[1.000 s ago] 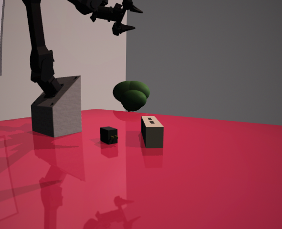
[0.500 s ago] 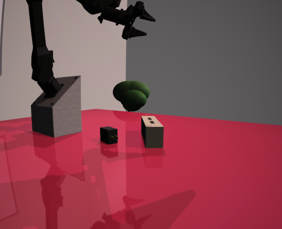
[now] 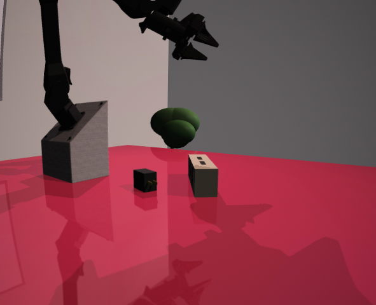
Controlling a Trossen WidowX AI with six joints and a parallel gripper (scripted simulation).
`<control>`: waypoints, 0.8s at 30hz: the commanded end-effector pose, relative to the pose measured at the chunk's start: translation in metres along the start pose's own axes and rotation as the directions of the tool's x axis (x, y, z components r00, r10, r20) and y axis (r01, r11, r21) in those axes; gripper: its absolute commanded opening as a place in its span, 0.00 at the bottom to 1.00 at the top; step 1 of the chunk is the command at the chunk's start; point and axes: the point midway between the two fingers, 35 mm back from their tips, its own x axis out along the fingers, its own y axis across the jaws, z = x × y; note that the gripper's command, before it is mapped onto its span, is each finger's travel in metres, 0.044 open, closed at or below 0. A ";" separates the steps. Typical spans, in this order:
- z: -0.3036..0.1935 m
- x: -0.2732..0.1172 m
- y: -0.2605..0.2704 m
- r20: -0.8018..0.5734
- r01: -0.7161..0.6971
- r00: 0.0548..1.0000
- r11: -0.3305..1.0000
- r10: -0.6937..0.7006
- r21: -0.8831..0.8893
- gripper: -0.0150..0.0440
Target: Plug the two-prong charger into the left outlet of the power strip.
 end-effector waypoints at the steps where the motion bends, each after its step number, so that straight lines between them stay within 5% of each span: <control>1: -0.021 0.009 -0.010 -0.068 0.010 0.998 0.998 -0.006 0.058 1.00; 24: -0.136 0.035 -0.074 -0.433 0.197 0.901 0.885 0.006 0.422 1.00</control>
